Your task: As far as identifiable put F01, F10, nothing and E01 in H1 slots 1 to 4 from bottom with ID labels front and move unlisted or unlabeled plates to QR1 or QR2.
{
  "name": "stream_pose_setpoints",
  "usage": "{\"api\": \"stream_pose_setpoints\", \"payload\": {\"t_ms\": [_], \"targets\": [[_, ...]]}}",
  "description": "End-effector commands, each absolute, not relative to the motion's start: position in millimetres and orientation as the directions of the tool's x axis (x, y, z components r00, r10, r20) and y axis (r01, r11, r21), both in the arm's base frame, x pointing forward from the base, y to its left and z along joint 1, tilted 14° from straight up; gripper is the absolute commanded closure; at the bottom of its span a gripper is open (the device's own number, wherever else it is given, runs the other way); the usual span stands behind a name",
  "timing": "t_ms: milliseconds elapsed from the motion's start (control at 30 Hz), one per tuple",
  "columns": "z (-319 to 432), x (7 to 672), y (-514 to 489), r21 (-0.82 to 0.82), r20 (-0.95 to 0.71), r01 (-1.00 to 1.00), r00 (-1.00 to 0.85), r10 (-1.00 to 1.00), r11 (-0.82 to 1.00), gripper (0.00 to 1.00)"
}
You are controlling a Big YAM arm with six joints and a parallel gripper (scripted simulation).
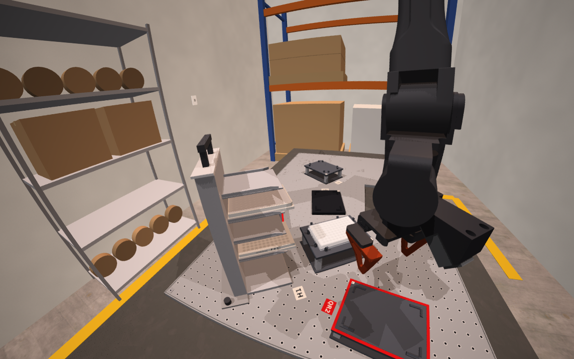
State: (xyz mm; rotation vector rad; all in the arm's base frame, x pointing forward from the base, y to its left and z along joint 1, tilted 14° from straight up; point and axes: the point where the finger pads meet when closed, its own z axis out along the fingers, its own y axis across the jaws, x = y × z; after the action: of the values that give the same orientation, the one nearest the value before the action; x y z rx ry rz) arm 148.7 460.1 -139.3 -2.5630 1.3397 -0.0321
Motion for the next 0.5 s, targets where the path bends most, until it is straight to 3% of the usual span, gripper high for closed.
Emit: {"api": "stream_pose_setpoints", "payload": {"t_ms": [0, 467], "targets": [[-143.3, 158.9, 469.7, -0.243, -0.107, -0.804, 0.578, -0.809, -0.542, 0.00], [-163.7, 161.1, 472.2, -0.241, -0.105, -0.805, 0.578, -0.809, -0.543, 0.00]]}}
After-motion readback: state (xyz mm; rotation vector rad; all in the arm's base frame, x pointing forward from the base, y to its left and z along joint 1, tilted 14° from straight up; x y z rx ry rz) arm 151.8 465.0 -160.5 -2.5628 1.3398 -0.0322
